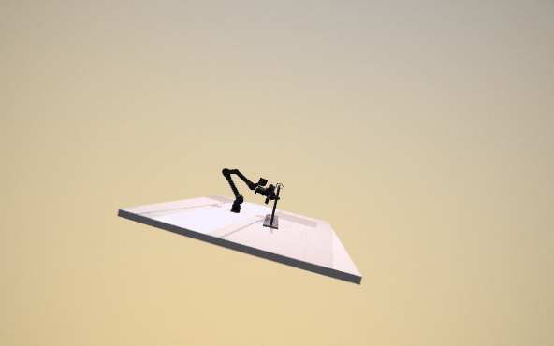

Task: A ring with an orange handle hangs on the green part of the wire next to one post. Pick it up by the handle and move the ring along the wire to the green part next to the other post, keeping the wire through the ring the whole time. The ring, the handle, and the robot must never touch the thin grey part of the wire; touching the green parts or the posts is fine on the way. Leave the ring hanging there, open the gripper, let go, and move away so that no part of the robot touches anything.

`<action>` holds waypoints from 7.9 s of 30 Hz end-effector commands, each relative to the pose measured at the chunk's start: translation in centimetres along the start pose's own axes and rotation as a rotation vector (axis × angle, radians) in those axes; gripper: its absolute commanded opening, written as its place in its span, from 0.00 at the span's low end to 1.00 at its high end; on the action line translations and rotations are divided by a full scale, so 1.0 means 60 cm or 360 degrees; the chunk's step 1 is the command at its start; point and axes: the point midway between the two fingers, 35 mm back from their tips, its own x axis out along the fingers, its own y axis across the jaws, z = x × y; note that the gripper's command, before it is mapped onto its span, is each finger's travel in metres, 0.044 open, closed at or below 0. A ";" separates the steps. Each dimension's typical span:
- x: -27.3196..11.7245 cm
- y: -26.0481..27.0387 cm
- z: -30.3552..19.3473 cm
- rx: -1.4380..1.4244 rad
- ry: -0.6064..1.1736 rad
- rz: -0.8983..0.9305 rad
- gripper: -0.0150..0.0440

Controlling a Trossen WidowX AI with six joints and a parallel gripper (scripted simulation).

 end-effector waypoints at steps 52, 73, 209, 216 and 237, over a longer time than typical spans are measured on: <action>-0.022 -0.155 0.152 -0.2335 0.0131 -0.0113 0.00; -0.025 -0.160 0.114 -0.2306 0.0152 -0.0077 0.00; -0.113 -0.011 -0.133 -0.1070 0.0178 -0.0120 0.53; -0.118 -0.011 -0.132 -0.1070 0.0176 -0.0120 0.53; -0.170 -0.005 -0.127 -0.1075 0.0176 -0.0113 0.79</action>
